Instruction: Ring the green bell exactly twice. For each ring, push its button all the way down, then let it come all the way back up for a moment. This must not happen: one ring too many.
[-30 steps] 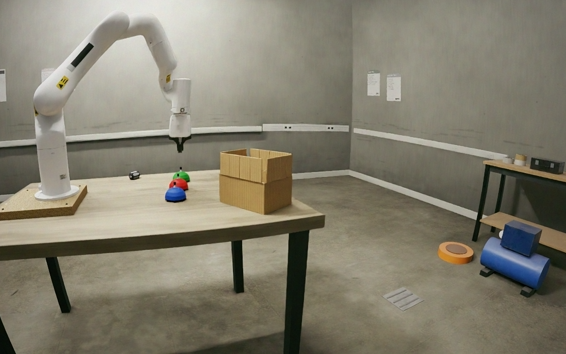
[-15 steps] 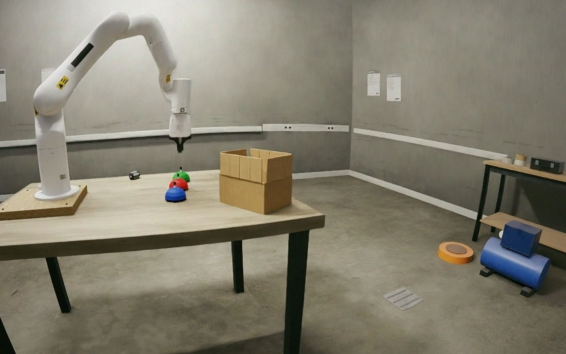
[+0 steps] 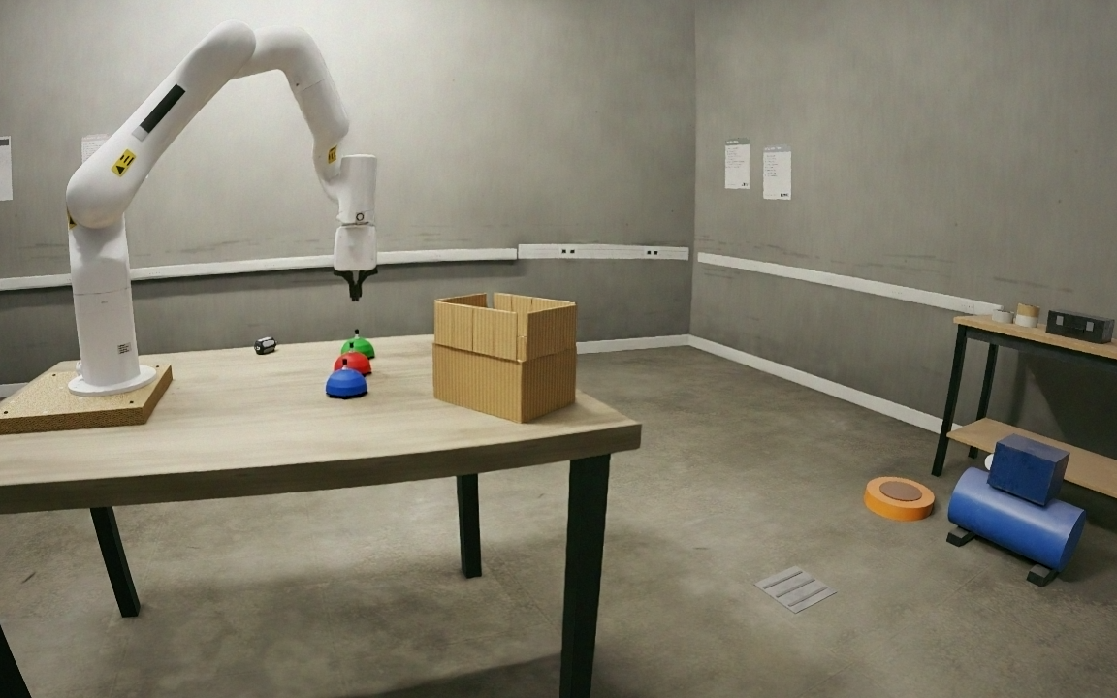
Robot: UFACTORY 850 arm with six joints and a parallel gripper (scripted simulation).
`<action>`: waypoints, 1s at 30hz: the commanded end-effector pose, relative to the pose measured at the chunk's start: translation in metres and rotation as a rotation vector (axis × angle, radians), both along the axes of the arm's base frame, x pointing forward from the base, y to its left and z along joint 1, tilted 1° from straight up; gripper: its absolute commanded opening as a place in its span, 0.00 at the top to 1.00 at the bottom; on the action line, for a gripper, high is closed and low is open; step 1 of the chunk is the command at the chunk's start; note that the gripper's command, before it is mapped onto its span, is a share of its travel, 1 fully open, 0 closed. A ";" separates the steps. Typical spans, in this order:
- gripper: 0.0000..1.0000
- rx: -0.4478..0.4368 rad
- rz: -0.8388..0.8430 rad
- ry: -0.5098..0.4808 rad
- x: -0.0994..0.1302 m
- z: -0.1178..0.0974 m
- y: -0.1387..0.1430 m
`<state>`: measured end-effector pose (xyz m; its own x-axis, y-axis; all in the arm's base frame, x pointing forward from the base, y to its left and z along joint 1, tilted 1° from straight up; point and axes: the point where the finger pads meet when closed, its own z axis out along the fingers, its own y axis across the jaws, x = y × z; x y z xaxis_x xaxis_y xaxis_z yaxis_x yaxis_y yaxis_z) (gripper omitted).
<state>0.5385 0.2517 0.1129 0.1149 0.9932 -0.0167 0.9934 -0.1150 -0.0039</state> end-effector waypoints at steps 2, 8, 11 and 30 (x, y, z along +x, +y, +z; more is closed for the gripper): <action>1.00 0.001 0.000 -0.002 0.001 0.000 0.000; 1.00 0.000 0.000 0.000 0.001 -0.004 0.000; 1.00 0.000 0.000 0.000 0.001 -0.007 0.000; 1.00 0.000 0.000 0.000 0.001 -0.037 0.000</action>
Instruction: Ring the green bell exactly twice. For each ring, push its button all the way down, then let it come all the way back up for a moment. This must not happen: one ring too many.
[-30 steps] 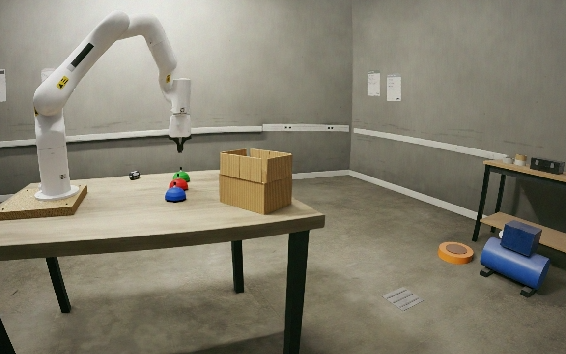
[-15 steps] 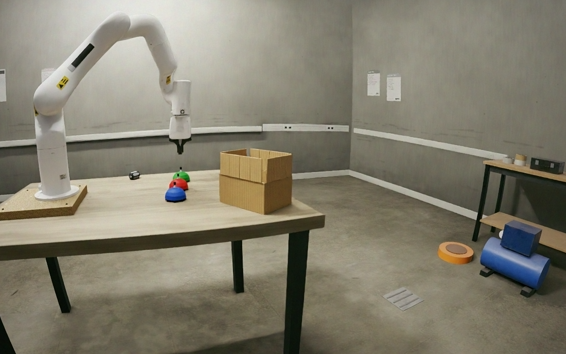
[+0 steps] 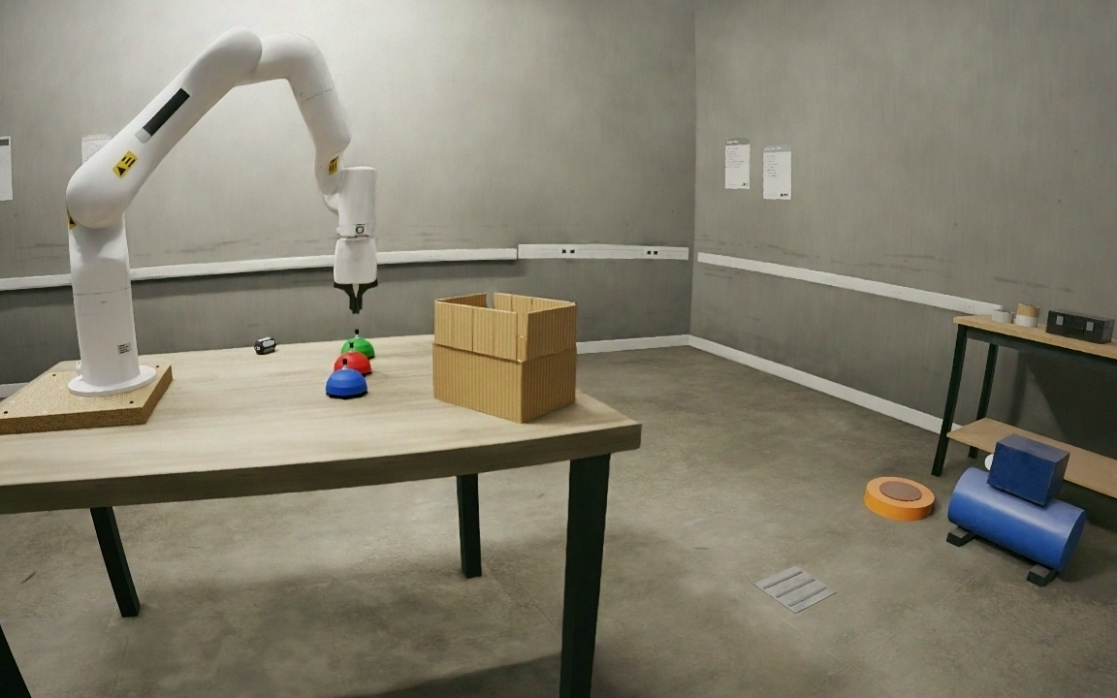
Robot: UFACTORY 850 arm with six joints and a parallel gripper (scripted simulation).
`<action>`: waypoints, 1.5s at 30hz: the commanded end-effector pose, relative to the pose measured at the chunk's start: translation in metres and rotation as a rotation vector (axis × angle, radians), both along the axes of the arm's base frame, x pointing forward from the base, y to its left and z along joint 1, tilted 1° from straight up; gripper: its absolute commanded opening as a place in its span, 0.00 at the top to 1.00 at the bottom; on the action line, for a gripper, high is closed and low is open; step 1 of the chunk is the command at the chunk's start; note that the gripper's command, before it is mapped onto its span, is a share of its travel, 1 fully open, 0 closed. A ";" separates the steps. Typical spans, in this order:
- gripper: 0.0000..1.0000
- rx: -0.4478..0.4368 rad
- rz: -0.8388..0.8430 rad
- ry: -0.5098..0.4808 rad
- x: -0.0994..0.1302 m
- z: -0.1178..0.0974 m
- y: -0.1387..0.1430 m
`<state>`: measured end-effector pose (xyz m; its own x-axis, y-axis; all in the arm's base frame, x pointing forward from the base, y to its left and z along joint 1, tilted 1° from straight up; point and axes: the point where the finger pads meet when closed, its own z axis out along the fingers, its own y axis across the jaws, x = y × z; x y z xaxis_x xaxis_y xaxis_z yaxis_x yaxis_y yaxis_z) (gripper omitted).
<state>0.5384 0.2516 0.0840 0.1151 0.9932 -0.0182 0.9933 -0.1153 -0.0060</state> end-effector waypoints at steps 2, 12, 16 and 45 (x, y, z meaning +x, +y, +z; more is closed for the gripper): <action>1.00 0.001 0.000 -0.002 0.001 -0.010 0.000; 1.00 0.001 0.000 -0.002 0.001 -0.024 0.000; 1.00 0.001 0.000 -0.002 0.001 -0.028 0.000; 1.00 0.001 0.000 -0.002 0.001 -0.032 0.000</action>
<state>0.5387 0.2516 0.0519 0.1152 0.9932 -0.0181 0.9933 -0.1153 -0.0058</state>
